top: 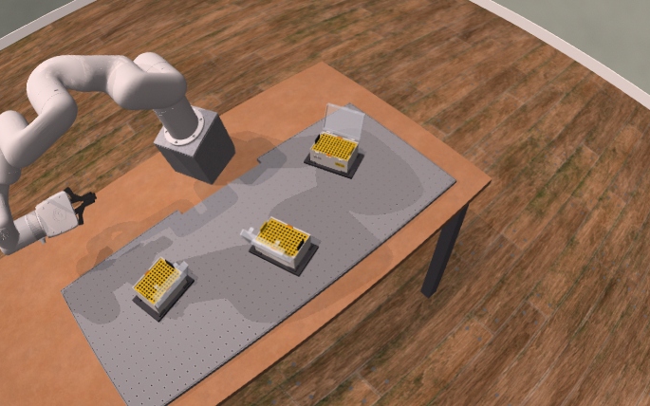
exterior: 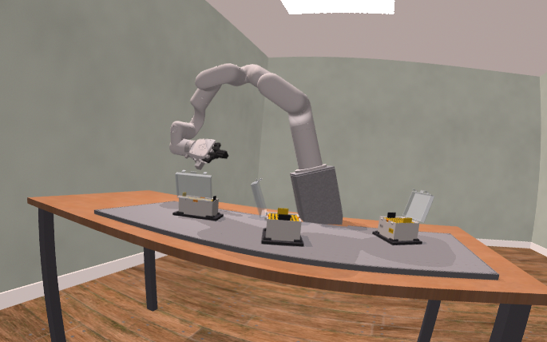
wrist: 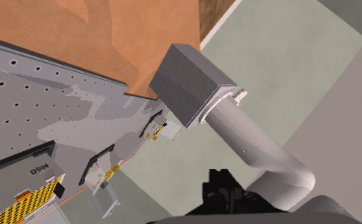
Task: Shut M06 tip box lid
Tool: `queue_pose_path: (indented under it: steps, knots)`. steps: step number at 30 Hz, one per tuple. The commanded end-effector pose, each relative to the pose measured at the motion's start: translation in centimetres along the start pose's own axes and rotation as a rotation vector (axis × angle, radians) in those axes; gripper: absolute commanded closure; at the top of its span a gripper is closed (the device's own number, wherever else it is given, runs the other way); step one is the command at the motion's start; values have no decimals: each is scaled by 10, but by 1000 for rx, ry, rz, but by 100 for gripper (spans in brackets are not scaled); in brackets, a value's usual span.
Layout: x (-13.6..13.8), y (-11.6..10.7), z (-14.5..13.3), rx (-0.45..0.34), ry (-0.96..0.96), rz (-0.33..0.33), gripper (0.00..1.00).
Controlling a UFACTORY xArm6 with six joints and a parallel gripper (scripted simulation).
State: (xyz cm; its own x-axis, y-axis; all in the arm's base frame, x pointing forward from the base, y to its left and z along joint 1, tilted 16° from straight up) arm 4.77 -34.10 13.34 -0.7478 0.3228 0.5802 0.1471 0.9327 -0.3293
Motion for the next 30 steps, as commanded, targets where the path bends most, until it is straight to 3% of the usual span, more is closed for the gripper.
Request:
queue_pose_path:
  steps: [1,5,8,10,16,20,23,27,30]
  knots:
    - [-10,1,-13,49,-32,-5,100]
    - [-22,5,-29,149,-112,-30,100]
    - [-26,6,-34,149,-112,-30,100]
    - [-32,9,-42,198,-155,-45,100]
    - [-42,13,-55,246,-197,-59,100]
    - [-53,20,-72,340,-286,-90,100]
    - [-57,22,-77,341,-287,-91,100]
    - [-67,30,-94,431,-380,-125,100]
    - [-70,32,-97,433,-382,-126,100]
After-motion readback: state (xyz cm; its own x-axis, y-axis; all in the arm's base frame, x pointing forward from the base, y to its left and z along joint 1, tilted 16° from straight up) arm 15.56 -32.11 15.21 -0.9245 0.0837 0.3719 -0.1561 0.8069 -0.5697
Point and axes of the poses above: the point where the finger pads meet when closed, its own y axis out along the fingers, its own x axis across the jaws, z = x × y, the point moved 1 cm from there along -y, back along the fingers, and after that the axes turned 5 degrees about -y, right-handed, at the moved point
